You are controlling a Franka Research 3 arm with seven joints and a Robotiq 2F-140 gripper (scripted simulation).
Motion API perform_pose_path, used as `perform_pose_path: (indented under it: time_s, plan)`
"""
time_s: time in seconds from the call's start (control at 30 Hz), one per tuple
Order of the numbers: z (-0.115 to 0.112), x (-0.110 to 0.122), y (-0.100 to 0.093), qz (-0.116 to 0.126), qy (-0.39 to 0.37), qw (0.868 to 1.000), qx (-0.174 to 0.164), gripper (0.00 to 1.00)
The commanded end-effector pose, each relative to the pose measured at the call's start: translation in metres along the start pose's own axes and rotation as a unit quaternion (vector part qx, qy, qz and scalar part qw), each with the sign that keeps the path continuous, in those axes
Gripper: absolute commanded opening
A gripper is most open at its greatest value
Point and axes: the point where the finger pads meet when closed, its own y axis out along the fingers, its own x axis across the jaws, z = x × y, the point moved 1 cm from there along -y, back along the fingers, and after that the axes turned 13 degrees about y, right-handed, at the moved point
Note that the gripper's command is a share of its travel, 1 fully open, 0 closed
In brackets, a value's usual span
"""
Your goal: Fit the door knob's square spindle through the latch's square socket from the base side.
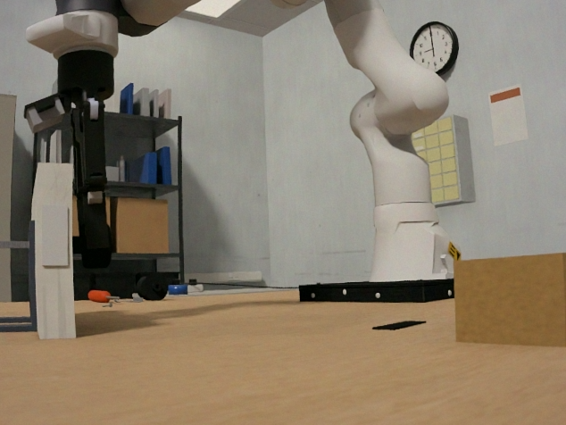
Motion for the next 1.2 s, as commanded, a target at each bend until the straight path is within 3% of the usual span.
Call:
perform_pose_path:
  time_s: [0.0, 0.07, 0.1, 1.17]
  plan:
    - [0.0031, -0.0002, -0.0040, 0.000, 0.002, 1.000, 0.004, 0.42]
    - [0.0031, -0.0002, -0.0040, 0.000, 0.002, 1.000, 0.004, 0.42]
    - [0.0031, -0.0002, -0.0040, 0.000, 0.002, 1.000, 0.004, 0.57]
    - [0.0031, -0.0002, -0.0040, 0.000, 0.002, 1.000, 0.004, 0.57]
